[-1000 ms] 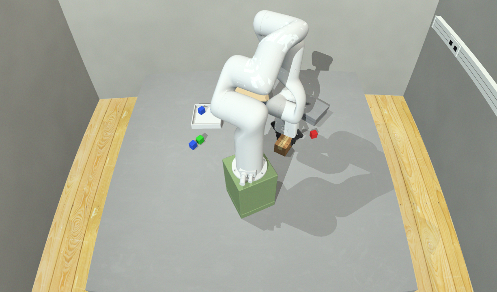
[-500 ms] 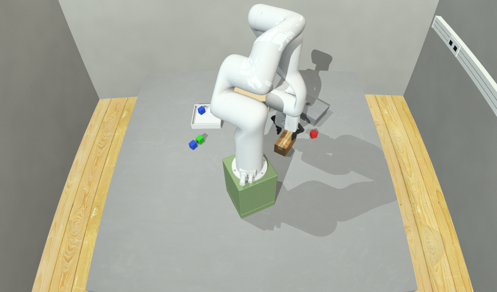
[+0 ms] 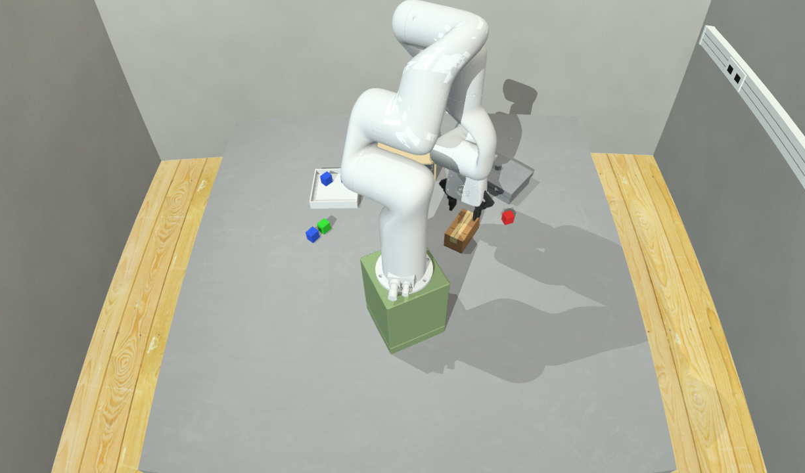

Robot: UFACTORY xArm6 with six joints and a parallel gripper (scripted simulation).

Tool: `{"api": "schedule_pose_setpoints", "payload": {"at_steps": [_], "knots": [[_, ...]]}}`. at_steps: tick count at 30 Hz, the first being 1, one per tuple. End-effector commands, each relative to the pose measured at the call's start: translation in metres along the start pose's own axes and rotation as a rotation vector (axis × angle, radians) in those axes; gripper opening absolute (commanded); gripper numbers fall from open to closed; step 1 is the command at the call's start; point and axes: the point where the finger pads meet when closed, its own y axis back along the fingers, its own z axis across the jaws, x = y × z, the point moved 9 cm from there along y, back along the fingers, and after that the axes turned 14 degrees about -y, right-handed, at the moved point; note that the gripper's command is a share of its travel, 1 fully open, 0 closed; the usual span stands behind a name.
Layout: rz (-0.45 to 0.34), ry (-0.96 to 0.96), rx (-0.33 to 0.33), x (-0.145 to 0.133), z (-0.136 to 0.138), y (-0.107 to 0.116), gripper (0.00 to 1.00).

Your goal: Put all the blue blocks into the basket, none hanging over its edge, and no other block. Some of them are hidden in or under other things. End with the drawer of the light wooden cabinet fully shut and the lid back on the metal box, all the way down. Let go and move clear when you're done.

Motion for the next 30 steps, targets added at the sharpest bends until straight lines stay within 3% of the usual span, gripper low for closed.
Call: {"api": "schedule_pose_setpoints", "payload": {"at_steps": [1,20,30], "knots": [[0.002,0.0,-0.001,0.001,0.0,0.005,0.73],[0.002,0.0,-0.001,0.001,0.0,0.024,0.73],[0.002,0.0,-0.001,0.001,0.0,0.058,0.73]]}}
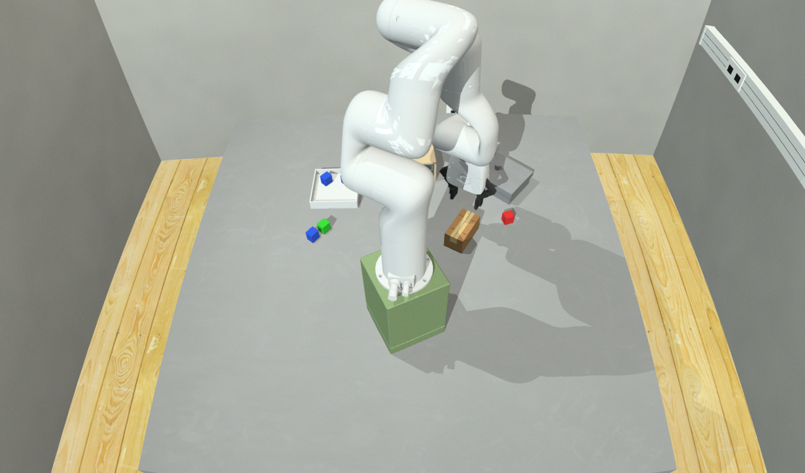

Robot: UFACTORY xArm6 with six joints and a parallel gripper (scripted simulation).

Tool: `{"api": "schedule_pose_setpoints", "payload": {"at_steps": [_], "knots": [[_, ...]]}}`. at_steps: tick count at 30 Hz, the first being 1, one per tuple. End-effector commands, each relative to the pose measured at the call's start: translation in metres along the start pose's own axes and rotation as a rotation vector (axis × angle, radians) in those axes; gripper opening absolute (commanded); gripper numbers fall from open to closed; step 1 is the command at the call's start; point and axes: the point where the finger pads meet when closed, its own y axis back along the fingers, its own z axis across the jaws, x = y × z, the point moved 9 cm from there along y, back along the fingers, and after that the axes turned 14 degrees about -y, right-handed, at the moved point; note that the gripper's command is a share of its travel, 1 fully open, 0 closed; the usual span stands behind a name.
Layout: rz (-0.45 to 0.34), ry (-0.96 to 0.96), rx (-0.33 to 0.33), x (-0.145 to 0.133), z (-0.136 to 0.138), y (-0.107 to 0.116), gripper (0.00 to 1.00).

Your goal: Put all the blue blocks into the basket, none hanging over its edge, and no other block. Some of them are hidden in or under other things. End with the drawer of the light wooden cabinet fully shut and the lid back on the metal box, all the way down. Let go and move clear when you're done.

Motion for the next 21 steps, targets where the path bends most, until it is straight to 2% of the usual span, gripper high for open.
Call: {"api": "schedule_pose_setpoints", "payload": {"at_steps": [1,16,21], "knots": [[0.002,0.0,-0.007,0.0,-0.001,0.015,0.73],[0.002,0.0,-0.007,0.0,-0.001,0.024,0.73],[0.002,-0.004,-0.006,-0.001,-0.012,0.024,0.73]]}}
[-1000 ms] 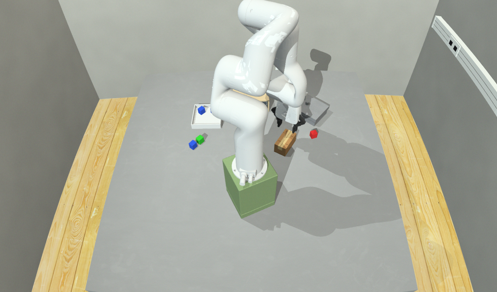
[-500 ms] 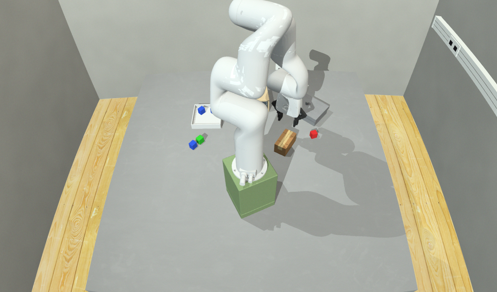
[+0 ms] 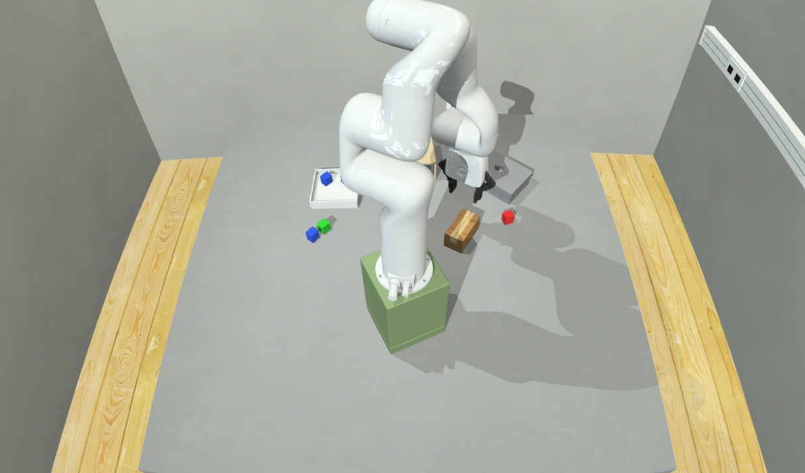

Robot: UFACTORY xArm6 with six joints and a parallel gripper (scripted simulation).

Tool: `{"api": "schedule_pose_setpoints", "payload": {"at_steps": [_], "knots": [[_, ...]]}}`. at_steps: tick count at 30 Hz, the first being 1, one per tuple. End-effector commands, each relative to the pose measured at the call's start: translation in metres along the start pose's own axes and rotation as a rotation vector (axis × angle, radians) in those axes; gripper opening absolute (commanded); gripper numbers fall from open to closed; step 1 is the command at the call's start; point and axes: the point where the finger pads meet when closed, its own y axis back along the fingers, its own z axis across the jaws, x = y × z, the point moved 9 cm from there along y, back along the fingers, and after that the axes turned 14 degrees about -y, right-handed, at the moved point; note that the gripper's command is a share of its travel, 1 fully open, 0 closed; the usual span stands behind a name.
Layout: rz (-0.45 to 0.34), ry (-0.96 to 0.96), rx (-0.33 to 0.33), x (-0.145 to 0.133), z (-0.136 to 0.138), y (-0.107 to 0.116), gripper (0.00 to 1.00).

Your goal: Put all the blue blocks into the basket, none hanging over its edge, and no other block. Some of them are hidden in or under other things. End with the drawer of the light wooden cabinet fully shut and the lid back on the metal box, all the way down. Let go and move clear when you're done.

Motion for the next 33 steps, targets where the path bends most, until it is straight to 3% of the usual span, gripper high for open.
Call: {"api": "schedule_pose_setpoints", "payload": {"at_steps": [1,4,8,16,18,19,33], "knots": [[0.004,-0.002,0.0,0.0,-0.008,0.001,0.73],[0.003,-0.012,0.001,-0.005,-0.036,0.001,0.73],[0.003,-0.035,0.001,-0.025,-0.096,0.001,0.73],[0.002,-0.097,0.001,-0.088,-0.16,0.001,0.73],[0.002,-0.097,0.001,-0.088,-0.16,0.001,0.73],[0.002,-0.104,0.001,-0.112,-0.182,0.001,0.73],[0.003,-0.141,0.001,-0.242,-0.254,0.001,0.73]]}}
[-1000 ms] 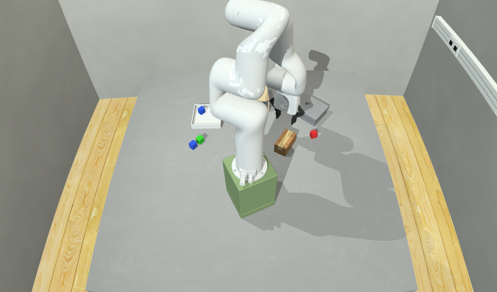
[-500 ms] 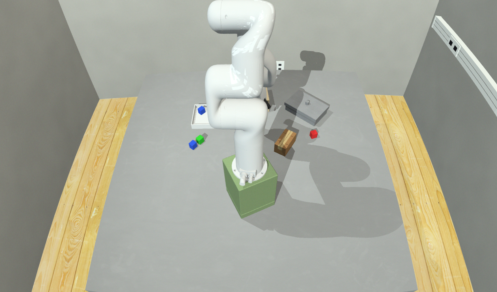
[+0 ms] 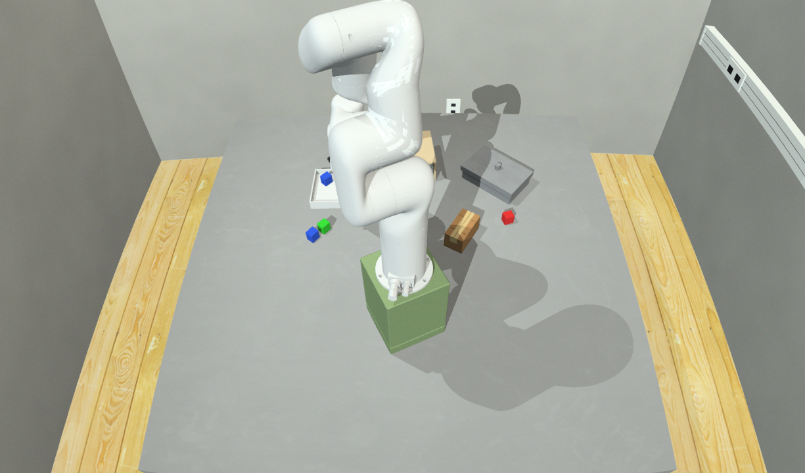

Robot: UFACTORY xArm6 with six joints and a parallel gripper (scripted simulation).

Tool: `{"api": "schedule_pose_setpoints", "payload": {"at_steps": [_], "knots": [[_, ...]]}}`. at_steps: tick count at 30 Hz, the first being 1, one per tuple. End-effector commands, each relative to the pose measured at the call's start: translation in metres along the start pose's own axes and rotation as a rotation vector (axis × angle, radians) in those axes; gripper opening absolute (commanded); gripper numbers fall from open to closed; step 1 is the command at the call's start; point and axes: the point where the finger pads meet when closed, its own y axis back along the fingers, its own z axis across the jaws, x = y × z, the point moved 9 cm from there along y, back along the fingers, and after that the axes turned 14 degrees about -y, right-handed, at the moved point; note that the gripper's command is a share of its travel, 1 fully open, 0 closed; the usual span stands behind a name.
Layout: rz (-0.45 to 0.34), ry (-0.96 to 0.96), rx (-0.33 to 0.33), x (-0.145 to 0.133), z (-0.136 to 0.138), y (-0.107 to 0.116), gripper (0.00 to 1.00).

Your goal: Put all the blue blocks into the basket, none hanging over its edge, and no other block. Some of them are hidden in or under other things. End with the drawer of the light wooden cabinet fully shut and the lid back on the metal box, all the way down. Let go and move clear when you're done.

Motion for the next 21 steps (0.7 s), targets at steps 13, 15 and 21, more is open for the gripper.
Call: {"api": "schedule_pose_setpoints", "payload": {"at_steps": [13,15,21], "knots": [[0.046,-0.018,-0.023,-0.117,-0.065,-0.008,0.73],[0.046,-0.018,-0.023,-0.117,-0.065,-0.008,0.73],[0.046,-0.018,-0.023,-0.117,-0.065,-0.008,0.73]]}}
